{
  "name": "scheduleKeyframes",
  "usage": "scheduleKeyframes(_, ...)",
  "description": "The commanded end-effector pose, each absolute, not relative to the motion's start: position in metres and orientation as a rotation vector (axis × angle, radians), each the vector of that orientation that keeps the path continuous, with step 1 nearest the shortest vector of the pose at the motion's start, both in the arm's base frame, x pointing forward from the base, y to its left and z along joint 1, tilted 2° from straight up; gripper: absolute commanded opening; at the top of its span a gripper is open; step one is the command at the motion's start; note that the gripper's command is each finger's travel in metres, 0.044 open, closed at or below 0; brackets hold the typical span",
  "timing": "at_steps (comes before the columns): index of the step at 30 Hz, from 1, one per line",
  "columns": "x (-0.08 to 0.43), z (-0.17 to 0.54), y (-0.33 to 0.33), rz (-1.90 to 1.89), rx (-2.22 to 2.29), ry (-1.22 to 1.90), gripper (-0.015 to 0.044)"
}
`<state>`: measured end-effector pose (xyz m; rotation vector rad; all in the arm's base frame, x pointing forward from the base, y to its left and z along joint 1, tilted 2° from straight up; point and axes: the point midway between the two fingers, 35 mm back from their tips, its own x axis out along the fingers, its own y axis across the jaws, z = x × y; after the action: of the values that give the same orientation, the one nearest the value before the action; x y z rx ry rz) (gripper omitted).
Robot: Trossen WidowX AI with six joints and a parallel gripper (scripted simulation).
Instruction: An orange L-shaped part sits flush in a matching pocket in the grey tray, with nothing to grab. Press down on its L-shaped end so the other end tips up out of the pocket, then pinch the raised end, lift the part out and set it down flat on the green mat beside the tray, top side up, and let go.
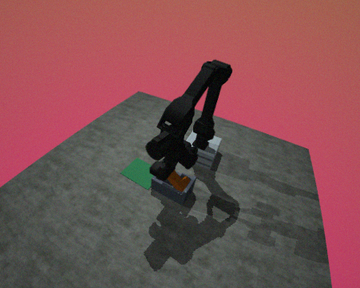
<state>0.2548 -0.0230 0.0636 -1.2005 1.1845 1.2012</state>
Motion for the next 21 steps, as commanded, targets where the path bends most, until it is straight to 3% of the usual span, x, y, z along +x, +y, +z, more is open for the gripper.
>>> scheduleKeyframes(1, 0.255, 0.072, -0.022, 1.202, -1.203, 1.173, 0.0000)
scheduleKeyframes(21, 0.255, 0.104, -0.023, 1.202, -1.203, 1.173, 0.0000)
